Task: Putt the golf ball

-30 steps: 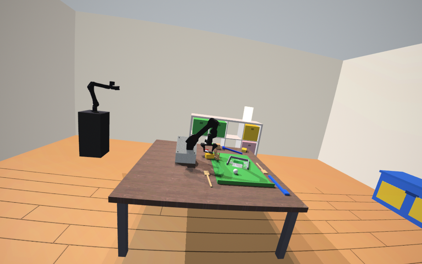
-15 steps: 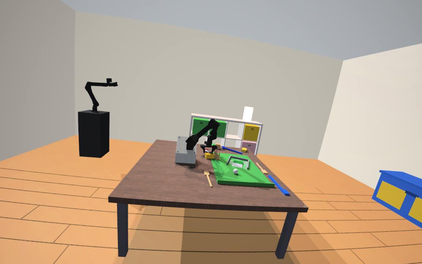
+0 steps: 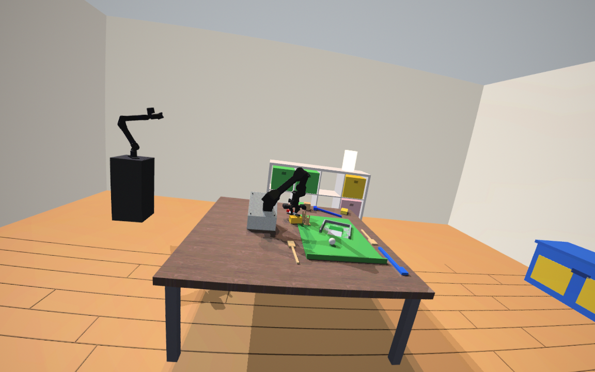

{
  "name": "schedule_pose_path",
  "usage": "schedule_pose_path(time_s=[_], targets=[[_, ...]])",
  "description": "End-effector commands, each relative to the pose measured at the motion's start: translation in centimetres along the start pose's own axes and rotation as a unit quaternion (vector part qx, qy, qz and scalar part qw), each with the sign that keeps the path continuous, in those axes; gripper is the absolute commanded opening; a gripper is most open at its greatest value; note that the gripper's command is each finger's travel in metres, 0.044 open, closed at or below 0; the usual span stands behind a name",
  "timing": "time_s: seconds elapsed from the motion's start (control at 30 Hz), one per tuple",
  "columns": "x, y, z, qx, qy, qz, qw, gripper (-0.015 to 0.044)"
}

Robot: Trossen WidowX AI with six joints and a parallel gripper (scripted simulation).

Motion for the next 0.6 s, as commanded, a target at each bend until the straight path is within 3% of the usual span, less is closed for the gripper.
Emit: schedule_pose_path(time_s=[0.0,0.27,0.57], targets=[[0.0,0.0,0.0,0.0,0.0,0.0,1.0,0.0046],[-0.2,1.4,0.2,-0.001,0.0,0.0,1.0,0.0],[-0.1,9.4,0.6,-0.002,0.001,0.0,1.0,0.0]])
Point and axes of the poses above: the point midway between the two fingers, 35 mm back from their tips, its own y axis back along the fingers, its own x axis across the jaws, z = x × y, the point moved 2 cm from there along y, back along the fingers, and after that the axes turned 4 degrees about y, right-handed, at the moved point
